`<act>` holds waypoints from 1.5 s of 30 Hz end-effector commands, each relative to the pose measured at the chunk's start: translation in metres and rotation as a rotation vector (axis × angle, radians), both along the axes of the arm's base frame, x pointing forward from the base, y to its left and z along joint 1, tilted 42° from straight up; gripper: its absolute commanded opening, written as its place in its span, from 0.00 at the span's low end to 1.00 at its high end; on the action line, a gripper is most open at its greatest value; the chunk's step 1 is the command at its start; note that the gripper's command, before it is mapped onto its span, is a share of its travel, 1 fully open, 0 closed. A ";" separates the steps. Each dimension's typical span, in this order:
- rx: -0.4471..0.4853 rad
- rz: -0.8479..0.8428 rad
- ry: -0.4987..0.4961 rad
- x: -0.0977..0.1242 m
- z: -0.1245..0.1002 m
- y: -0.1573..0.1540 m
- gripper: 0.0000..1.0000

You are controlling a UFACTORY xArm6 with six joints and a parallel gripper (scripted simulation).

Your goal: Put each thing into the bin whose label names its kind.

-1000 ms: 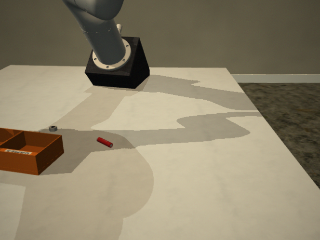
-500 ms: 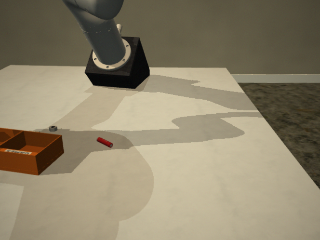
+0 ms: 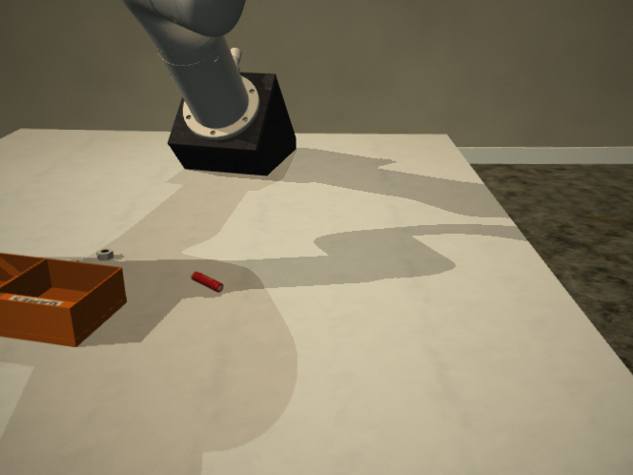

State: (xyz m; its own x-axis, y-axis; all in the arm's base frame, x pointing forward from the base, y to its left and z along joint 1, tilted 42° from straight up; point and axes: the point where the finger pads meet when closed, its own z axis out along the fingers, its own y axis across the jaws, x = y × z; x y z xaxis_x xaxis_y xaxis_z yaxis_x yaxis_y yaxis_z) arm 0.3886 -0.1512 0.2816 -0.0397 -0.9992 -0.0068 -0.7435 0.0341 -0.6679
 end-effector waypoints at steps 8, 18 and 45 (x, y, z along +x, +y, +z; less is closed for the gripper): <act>-0.001 0.000 -0.004 0.004 -0.002 -0.001 0.00; -0.001 0.000 -0.004 0.004 -0.002 -0.001 0.29; -0.001 0.000 -0.004 -0.006 0.009 0.000 0.29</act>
